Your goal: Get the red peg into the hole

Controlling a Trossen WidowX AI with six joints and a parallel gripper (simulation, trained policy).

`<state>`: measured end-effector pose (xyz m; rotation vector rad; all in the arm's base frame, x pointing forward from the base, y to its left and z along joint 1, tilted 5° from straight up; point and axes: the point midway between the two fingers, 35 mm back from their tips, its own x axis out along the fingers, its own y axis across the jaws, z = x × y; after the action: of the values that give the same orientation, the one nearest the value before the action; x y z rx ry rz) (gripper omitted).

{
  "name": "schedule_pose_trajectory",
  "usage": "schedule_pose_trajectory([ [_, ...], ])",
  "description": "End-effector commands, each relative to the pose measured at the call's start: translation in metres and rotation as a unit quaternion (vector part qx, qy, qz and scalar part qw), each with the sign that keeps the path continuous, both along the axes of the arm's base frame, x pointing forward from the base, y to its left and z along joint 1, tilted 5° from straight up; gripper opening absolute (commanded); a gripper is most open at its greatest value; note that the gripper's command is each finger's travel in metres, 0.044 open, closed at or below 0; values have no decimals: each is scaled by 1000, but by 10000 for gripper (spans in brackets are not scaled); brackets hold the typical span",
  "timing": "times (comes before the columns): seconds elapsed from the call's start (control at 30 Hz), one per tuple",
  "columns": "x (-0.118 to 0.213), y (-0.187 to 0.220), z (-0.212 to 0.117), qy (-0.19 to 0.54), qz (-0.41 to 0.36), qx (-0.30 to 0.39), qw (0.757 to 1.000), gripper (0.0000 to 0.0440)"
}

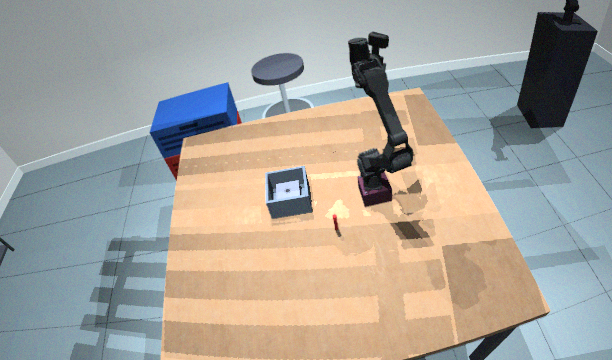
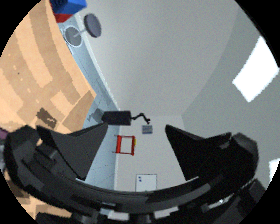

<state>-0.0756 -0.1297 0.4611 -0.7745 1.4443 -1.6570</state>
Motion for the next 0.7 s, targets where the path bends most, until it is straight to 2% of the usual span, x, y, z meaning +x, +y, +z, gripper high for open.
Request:
schedule_pose_trajectory([
  [0.0, 18, -18, -17, -31, 41, 17, 999, 440],
  [0.33, 83, -49, -68, -140, 153, 73, 976, 440],
  [0.67, 154, -46, -121, -250, 232, 156, 927, 440],
])
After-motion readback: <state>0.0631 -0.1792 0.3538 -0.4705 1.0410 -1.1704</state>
